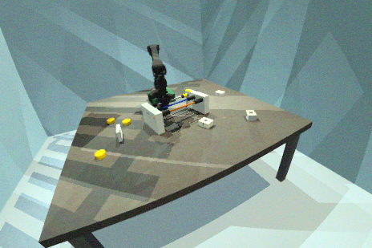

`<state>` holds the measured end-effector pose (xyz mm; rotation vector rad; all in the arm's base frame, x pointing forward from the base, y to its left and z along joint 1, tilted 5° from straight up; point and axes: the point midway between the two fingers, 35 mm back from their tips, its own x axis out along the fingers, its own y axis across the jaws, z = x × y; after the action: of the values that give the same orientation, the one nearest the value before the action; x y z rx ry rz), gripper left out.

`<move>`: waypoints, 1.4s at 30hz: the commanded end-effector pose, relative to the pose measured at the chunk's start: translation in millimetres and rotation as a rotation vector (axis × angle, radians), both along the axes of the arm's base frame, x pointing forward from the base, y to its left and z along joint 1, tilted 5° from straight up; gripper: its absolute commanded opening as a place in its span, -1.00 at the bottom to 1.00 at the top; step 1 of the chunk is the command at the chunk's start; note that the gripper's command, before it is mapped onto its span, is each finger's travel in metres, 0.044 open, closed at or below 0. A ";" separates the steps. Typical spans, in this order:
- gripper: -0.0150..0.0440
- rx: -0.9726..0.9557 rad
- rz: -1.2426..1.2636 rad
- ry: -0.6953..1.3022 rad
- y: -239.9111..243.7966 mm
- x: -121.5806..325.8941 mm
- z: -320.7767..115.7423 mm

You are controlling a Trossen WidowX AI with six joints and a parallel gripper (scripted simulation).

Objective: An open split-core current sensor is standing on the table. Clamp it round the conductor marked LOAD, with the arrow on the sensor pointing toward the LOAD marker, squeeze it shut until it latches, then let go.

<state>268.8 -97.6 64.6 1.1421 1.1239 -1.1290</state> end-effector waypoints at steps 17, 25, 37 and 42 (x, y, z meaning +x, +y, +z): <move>0.32 0.000 0.000 0.000 0.0 0.0 0.0; 0.14 0.000 0.000 0.000 0.0 0.0 0.0; -0.26 0.000 0.001 0.001 0.0 0.0 0.7; -0.49 0.003 0.000 0.007 0.6 -1.5 0.2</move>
<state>267.1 -96.9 64.9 1.1401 1.1330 -1.1333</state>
